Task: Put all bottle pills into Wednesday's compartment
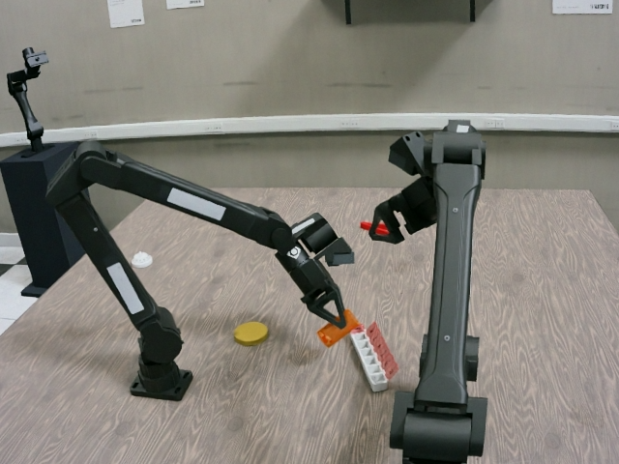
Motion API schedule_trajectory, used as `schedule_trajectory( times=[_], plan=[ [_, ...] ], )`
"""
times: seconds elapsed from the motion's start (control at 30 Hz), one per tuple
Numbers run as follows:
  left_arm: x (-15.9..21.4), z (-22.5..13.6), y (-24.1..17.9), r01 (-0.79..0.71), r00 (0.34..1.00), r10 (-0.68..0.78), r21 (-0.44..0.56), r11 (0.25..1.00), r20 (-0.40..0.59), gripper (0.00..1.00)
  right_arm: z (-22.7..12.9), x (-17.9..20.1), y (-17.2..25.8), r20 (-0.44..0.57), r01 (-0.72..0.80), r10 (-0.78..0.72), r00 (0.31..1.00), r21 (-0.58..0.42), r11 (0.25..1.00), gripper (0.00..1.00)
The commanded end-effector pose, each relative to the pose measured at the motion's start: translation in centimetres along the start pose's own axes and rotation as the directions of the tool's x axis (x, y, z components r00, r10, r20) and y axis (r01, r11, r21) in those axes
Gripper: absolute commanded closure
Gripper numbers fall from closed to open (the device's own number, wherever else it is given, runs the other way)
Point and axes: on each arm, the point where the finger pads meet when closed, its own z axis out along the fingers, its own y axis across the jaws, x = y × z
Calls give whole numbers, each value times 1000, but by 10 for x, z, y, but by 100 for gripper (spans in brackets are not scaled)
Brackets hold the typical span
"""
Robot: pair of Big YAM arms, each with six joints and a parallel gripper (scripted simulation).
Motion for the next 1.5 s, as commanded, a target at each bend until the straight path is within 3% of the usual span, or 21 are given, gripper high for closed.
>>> schedule_trajectory(
  times=[0.0,0.2,0.37,0.6,0.8,1.17,1.3,1.47],
  plan=[
    [-42,-8,-9,-64,997,64,-2,998,45,64,-18,-18,6,25,25,-26,999,15,1000,0],
    [-38,-3,-6,-59,998,59,1,998,12,64,-18,-18,6,25,25,-26,999,15,1000,0],
    [-30,13,3,15,992,-15,1,1000,-124,64,-18,-18,6,25,25,-26,999,15,1000,0],
    [-28,20,8,51,985,-53,-12,999,-167,64,-18,-18,6,25,25,-26,999,15,1000,0],
    [-20,34,17,114,953,-117,-27,993,-280,64,-18,-18,6,25,25,-26,999,15,1000,0],
    [-17,38,19,170,917,-174,-43,985,-359,64,-18,-18,6,25,25,-26,999,15,1000,0],
    [-20,40,21,234,851,-243,-79,969,-466,64,-18,-18,6,25,25,-26,999,15,1000,0],
    [-21,41,21,232,848,-242,-80,969,-472,64,-18,-18,6,25,25,-26,999,15,1000,0]
  ],
)
